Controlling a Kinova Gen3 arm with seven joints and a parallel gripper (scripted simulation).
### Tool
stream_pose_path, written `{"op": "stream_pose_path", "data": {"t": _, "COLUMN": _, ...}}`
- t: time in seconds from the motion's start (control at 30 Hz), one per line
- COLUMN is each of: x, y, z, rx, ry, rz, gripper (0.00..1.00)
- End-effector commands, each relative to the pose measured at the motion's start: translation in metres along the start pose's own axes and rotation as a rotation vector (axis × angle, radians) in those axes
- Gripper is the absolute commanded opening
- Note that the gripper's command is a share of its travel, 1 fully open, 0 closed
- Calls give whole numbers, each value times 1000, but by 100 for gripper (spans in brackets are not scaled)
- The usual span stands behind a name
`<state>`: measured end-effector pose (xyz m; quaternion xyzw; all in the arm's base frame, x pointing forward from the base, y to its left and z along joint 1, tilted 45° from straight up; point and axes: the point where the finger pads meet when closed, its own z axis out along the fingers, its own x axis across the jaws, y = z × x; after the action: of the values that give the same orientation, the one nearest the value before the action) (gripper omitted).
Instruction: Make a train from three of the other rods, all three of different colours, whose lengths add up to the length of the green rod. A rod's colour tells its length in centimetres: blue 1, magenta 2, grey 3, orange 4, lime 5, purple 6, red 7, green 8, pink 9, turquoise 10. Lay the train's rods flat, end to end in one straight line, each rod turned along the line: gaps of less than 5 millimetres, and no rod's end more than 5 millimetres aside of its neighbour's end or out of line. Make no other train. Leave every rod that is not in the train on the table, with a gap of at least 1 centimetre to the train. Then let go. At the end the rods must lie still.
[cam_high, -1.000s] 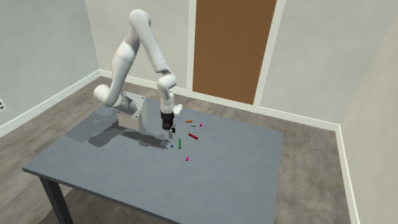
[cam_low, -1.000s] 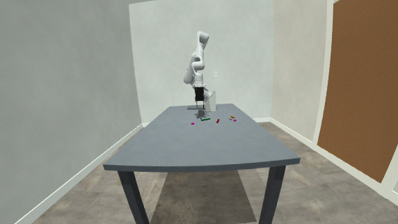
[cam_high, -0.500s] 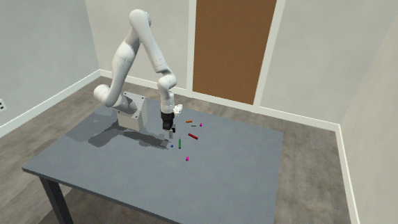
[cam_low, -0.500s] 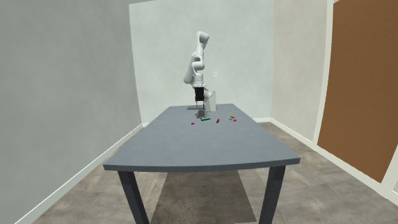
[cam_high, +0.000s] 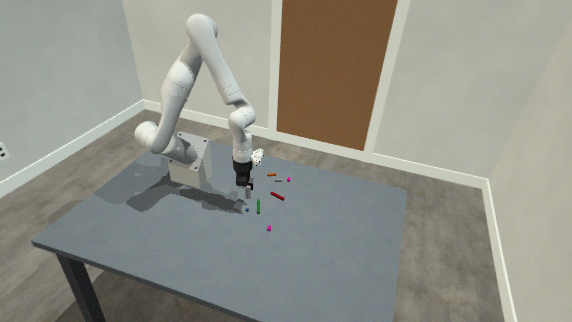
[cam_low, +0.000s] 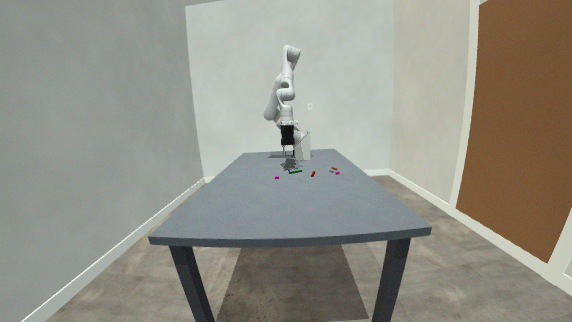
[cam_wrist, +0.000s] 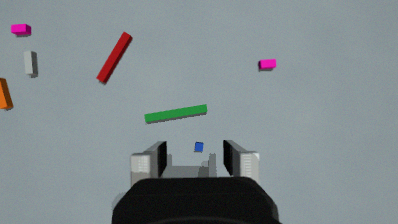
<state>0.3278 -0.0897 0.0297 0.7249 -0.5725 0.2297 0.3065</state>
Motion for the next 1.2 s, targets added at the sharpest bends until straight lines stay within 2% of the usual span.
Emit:
{"op": "stream_pose_path", "data": {"t": 0.0, "x": -2, "y": -3, "z": -1, "rx": 3, "ry": -1, "rz": -21, "gripper": 100}}
{"op": "stream_pose_path", "data": {"t": 0.23, "x": -6, "y": -9, "z": -1, "rx": 4, "ry": 1, "rz": -89, "gripper": 100}}
{"op": "stream_pose_path", "data": {"t": 0.77, "x": -24, "y": -30, "z": -3, "rx": 9, "ry": 8, "rz": -370, "gripper": 100}}
{"op": "stream_pose_path", "data": {"t": 1.17, "x": -48, "y": -53, "z": -5, "rx": 17, "ry": 16, "rz": -715, "gripper": 100}}
